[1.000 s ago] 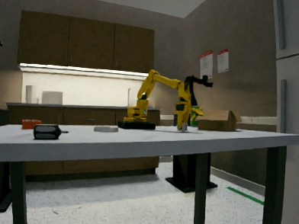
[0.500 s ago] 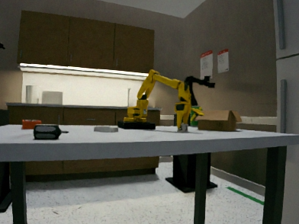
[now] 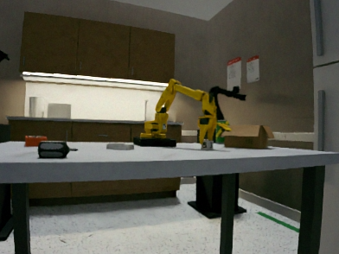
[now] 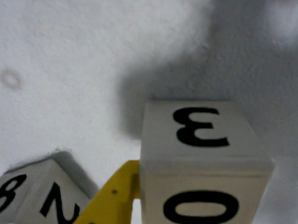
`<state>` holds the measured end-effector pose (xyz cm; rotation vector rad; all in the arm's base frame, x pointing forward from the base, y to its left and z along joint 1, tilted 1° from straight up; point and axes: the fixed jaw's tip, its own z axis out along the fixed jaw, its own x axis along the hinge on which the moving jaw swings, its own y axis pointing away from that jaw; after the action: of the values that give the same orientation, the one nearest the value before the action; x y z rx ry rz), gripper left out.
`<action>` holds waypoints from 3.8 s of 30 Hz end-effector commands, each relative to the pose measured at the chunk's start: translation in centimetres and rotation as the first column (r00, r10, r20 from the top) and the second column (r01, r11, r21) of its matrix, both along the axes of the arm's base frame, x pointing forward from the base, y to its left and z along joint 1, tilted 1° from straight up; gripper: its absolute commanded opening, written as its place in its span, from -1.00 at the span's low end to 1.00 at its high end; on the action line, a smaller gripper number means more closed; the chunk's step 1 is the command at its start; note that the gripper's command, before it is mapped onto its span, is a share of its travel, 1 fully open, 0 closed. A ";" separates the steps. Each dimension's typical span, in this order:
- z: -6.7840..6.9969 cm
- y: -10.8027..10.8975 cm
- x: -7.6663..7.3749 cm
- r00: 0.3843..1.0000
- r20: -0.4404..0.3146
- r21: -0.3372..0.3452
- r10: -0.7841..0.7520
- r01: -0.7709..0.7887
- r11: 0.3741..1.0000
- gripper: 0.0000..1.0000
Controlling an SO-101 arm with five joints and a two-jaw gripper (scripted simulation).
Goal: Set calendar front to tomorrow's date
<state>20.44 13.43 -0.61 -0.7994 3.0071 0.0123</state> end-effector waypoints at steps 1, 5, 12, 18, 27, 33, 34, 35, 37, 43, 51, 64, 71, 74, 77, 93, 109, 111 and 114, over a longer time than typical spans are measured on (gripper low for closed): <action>-0.8 -0.2 -0.6 0.999 -0.032 -0.018 -0.002 0.002 1.000 -0.29; -0.4 -0.1 -0.6 0.999 -0.032 -0.018 -0.002 0.002 1.000 -0.29; 1.5 -0.1 -0.4 0.999 -0.032 -0.018 -0.002 0.002 1.000 -0.29; 3.0 -0.1 -0.4 0.999 -0.032 -0.018 -0.002 0.002 1.000 -0.29; 5.1 -0.2 -0.6 0.999 -0.032 -0.018 -0.002 0.002 1.000 -0.29; 5.2 -0.2 -0.6 0.999 -0.032 -0.018 -0.002 0.002 1.000 -0.29; 5.2 -0.2 -0.6 0.999 -0.032 -0.018 -0.002 0.002 1.000 -0.29; 5.2 -0.2 -0.6 0.999 -0.032 -0.018 -0.002 0.002 1.000 -0.29; 5.2 -0.2 -0.6 0.999 -0.032 -0.018 -0.002 0.002 1.000 -0.29; 5.2 -0.2 -0.6 0.999 -0.032 -0.018 -0.002 0.002 1.000 -0.29; 5.3 -0.2 -0.6 0.999 -0.032 -0.018 -0.002 0.002 1.000 -0.29; 9.9 0.4 0.3 0.988 0.153 0.097 -0.009 -0.006 0.995 -0.29; 13.2 0.5 0.4 0.961 0.276 0.174 -0.026 -0.023 0.984 -0.30; 14.8 0.4 0.3 0.943 0.331 0.209 -0.038 -0.034 0.977 -0.30; 15.7 0.3 0.2 0.930 0.365 0.229 -0.046 -0.042 0.972 -0.30; 16.1 0.3 0.2 0.923 0.384 0.228 -0.027 -0.067 0.971 -0.30; 15.6 0.0 0.1 0.876 0.432 0.117 0.214 -0.290 0.950 -0.30; 15.5 0.0 0.1 0.857 0.439 0.089 0.271 -0.341 0.936 -0.30; 15.4 -0.1 0.1 0.818 0.447 0.041 0.362 -0.423 0.905 -0.30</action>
<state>20.60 13.50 14.87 -1.0991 2.4223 0.0802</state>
